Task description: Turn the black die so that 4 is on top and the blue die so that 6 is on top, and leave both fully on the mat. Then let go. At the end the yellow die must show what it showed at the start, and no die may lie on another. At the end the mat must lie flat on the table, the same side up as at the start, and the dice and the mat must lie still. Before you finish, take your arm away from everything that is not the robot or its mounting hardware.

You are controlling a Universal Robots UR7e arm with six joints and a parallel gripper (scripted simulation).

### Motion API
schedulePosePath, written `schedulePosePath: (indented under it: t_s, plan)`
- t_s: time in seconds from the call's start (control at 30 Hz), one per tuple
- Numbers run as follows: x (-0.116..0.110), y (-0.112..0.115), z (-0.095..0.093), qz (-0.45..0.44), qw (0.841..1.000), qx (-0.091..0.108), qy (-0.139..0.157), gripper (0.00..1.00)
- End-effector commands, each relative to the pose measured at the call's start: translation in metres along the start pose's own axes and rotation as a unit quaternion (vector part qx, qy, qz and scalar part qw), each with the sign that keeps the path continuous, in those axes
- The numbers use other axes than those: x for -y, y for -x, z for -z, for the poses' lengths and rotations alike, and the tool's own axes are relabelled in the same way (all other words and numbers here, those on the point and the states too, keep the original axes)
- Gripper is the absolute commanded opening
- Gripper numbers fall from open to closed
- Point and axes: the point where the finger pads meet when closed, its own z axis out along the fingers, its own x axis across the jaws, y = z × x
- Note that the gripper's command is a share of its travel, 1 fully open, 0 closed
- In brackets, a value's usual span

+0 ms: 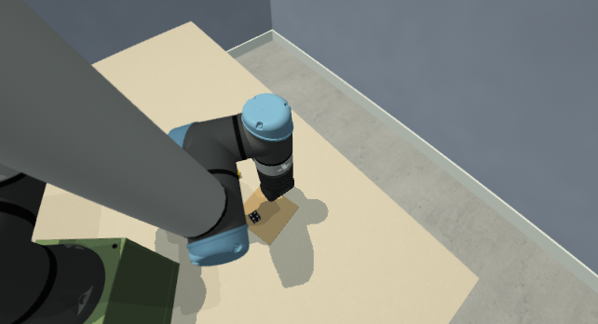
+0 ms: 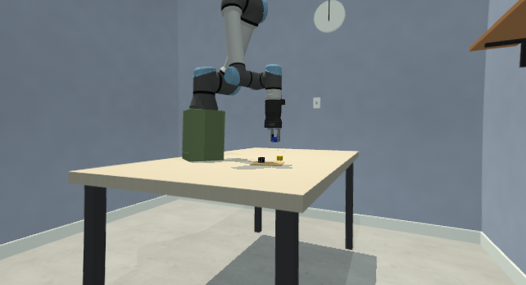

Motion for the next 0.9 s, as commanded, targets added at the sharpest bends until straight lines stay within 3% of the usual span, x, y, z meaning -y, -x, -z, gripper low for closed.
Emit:
schedulePosePath:
  t_s: [0.0,0.4,0.87]
  plan:
    - [0.000,0.000,0.000,0.000,1.000,-0.001,0.000,0.49]
    - [0.000,0.000,-0.007,0.000,1.000,0.000,0.000,0.49]
    - [0.000,-0.001,-0.052,0.000,1.000,0.000,0.000,0.49]
